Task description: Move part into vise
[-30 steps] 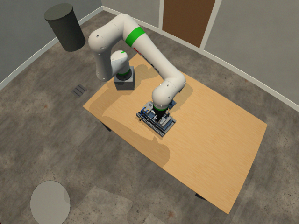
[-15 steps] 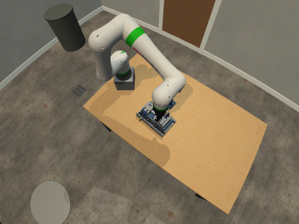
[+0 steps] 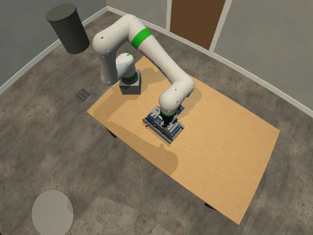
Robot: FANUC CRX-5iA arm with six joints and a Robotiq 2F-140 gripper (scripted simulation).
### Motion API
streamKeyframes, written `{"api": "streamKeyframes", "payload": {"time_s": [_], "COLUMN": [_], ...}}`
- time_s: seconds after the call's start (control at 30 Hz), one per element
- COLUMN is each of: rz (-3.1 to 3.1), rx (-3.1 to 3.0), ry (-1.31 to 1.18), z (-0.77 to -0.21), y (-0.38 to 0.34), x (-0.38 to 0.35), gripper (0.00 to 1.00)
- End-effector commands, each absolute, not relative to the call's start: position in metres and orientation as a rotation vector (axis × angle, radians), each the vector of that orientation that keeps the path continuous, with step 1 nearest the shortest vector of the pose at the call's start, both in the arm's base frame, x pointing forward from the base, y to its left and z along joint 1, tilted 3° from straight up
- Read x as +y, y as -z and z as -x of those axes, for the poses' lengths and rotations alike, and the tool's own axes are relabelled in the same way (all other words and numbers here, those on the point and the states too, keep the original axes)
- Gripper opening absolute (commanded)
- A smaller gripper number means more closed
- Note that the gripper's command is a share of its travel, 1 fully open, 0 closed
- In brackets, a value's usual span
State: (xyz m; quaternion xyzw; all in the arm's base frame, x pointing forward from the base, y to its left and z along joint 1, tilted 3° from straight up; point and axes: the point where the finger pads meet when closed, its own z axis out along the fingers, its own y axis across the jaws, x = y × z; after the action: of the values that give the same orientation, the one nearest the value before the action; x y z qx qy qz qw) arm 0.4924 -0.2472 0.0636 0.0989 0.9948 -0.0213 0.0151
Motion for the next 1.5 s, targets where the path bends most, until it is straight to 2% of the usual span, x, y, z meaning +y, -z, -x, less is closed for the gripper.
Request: {"api": "streamKeyframes", "payload": {"time_s": [0.0, 1.47], "rz": [-0.308, -0.308], "rx": [3.095, 3.095], "ry": [0.066, 0.066], "z": [-0.493, -0.496], "y": [-0.063, -0.015], "x": [-0.247, -0.25], "gripper": [0.0, 0.0]}}
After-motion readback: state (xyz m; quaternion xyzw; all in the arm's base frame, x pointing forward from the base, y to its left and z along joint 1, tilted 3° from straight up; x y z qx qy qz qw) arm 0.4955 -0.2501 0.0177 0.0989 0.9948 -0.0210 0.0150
